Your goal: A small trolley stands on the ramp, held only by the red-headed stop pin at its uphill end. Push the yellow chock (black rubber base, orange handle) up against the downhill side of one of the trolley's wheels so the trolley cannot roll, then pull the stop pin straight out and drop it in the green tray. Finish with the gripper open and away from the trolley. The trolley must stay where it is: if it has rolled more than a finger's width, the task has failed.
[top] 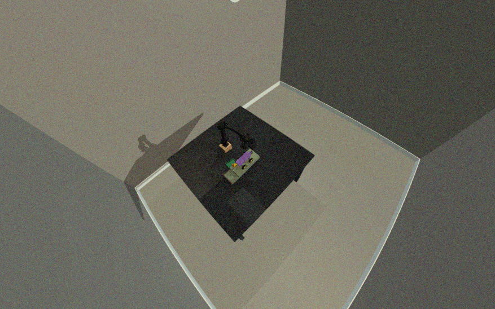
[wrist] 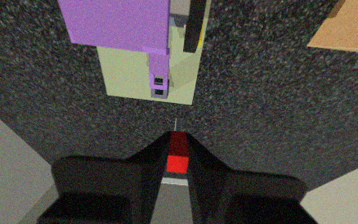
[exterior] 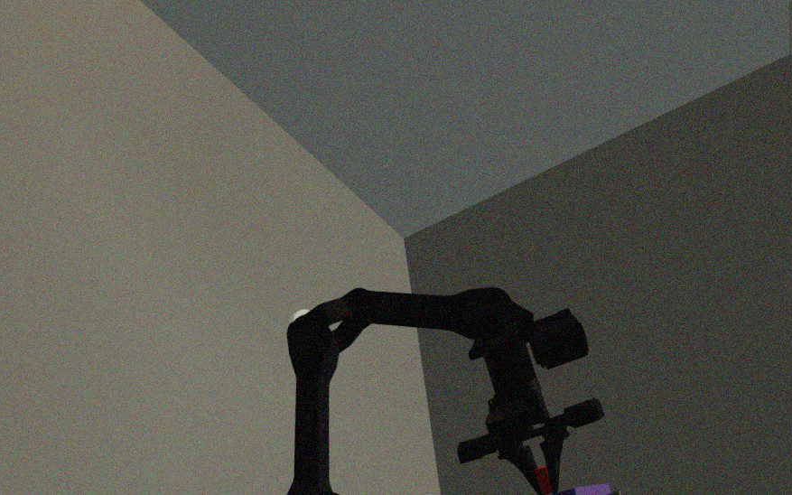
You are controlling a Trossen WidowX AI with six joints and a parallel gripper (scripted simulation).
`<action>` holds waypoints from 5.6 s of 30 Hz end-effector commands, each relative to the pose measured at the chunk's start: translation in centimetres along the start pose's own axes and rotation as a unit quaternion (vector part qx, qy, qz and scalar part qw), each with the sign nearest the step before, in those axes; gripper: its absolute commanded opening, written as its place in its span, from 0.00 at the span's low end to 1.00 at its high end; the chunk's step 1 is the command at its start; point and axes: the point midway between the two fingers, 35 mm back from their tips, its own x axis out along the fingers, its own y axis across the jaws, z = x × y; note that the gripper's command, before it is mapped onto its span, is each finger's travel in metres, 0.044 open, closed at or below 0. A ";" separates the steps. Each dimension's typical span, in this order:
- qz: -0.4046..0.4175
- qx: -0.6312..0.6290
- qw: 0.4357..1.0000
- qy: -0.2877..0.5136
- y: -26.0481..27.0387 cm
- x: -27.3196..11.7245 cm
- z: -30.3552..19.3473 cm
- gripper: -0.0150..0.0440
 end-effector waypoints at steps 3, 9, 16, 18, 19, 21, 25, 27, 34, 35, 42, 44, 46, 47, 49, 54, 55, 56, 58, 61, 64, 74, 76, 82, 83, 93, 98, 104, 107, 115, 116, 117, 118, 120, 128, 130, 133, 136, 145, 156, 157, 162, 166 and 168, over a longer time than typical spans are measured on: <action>-0.003 0.002 1.000 0.000 -2.0 0.2 -0.1 0.25; -0.004 0.002 1.000 0.000 -4.0 0.3 -0.1 0.25; -0.004 0.002 1.000 0.000 -5.2 0.5 -0.2 0.25; -0.004 0.002 1.000 0.000 -5.2 0.4 0.1 0.25; -0.004 0.002 1.000 0.000 -5.1 0.4 0.4 0.25; -0.004 0.002 1.000 0.000 -5.1 0.2 1.1 0.25; -0.004 0.002 1.000 -0.001 -4.9 -0.1 2.8 0.25; -0.004 0.002 1.000 -0.001 -4.8 -0.2 3.6 0.25; -0.004 0.002 1.000 -0.003 -4.6 -0.7 6.4 0.25; -0.004 0.002 1.000 -0.003 -4.6 -0.8 6.8 0.25; -0.004 0.002 1.000 -0.004 -4.4 -1.2 9.6 0.25; -0.004 0.002 1.000 -0.004 -4.4 -1.4 10.5 0.25; -0.004 0.002 1.000 -0.005 -4.4 -1.5 11.3 0.25; -0.004 0.002 1.000 -0.005 -4.4 -1.5 11.7 0.25; -0.004 0.002 1.000 -0.005 -4.4 -1.6 12.5 0.25; -0.004 0.002 1.000 -0.006 -4.5 -1.9 14.5 0.25; -0.004 0.002 1.000 -0.006 -4.5 -1.9 14.9 0.25; -0.004 0.002 1.000 -0.006 -4.5 -2.0 15.3 0.25; -0.004 0.002 1.000 -0.007 -4.6 -2.1 16.1 0.25; -0.004 0.002 1.000 -0.007 -4.6 -2.2 17.2 0.25; -0.004 0.002 1.000 -0.008 -4.7 -2.3 18.4 0.25; -0.004 0.002 1.000 -0.009 -5.1 -2.7 22.3 0.25; -0.004 0.002 1.000 -0.010 -5.2 -2.8 23.0 0.25; -0.004 0.002 1.000 -0.010 -5.3 -3.1 25.0 0.25; -0.004 0.002 1.000 -0.010 -5.3 -3.1 25.0 0.25; 0.007 0.115 0.993 -0.030 -5.4 -3.1 24.8 0.25; 0.018 0.193 0.980 -0.041 -5.4 -3.0 24.7 0.25; 0.034 0.284 0.957 -0.053 -5.5 -3.0 24.6 0.25; 0.043 0.329 0.942 -0.057 -5.5 -3.0 24.6 0.25; 0.061 0.439 0.894 -0.068 -5.5 -3.0 24.4 0.25; 0.062 0.453 0.887 -0.070 -5.5 -3.0 24.4 0.25; 0.063 0.466 0.879 -0.072 -5.5 -3.0 24.4 0.25; 0.064 0.480 0.872 -0.074 -5.5 -3.0 24.4 0.25; 0.067 0.506 0.856 -0.078 -5.5 -2.9 24.3 0.25; 0.081 0.606 0.786 -0.091 -5.4 -2.9 24.2 0.25; 0.085 0.630 0.766 -0.094 -5.4 -2.9 24.2 0.25; 0.092 0.664 0.736 -0.098 -5.4 -2.9 24.1 0.25; 0.100 0.696 0.703 -0.101 -5.3 -2.9 24.0 0.25; 0.113 0.742 0.653 -0.105 -5.3 -2.9 24.0 0.25; 0.112 0.742 0.652 -0.106 -7.3 -1.2 24.5 0.25; 0.112 0.742 0.652 -0.106 -7.5 -1.1 24.5 0.25; 0.113 0.742 0.652 -0.107 -7.6 -0.9 24.6 0.25; 0.136 0.737 0.648 -0.137 -7.6 -0.2 25.0 0.25; 0.152 0.733 0.644 -0.155 -7.5 0.3 25.4 0.25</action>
